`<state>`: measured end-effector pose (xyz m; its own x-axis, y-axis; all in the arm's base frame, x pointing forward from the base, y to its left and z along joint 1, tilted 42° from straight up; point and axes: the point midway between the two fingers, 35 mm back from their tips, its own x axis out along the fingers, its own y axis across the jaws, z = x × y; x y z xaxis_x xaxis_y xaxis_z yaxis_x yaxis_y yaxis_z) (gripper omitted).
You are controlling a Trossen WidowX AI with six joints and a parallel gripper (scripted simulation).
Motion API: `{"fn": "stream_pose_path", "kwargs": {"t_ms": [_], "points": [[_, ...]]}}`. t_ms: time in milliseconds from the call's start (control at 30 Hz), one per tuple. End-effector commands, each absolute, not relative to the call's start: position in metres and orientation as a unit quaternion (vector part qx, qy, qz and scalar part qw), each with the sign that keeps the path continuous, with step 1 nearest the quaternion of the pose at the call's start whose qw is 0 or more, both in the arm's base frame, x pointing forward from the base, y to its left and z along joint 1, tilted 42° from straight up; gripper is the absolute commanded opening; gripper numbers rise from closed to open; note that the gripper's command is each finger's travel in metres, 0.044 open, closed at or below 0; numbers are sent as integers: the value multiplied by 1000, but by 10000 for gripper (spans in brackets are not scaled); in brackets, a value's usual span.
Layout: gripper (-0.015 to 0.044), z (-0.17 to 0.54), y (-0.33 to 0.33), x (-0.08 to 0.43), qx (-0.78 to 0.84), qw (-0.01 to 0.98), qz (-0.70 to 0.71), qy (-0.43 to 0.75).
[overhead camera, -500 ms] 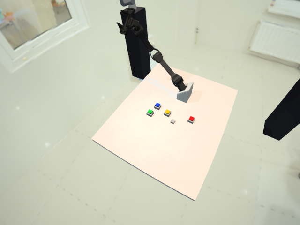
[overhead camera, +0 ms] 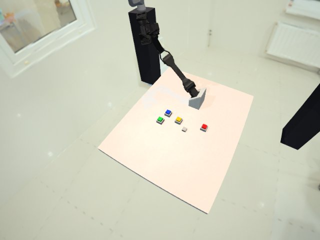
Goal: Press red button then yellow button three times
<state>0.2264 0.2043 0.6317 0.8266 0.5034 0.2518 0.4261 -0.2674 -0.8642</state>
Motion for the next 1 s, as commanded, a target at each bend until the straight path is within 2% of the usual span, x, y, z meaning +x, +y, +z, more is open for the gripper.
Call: {"fn": "stream_pose_path", "kwargs": {"t_ms": [0,500,967], "points": [[400,579,245,260,-767,580,127,-244],[400,374,328,326,-621,714,323,28],[400,174,329,328,-456,762,296,352]]}}
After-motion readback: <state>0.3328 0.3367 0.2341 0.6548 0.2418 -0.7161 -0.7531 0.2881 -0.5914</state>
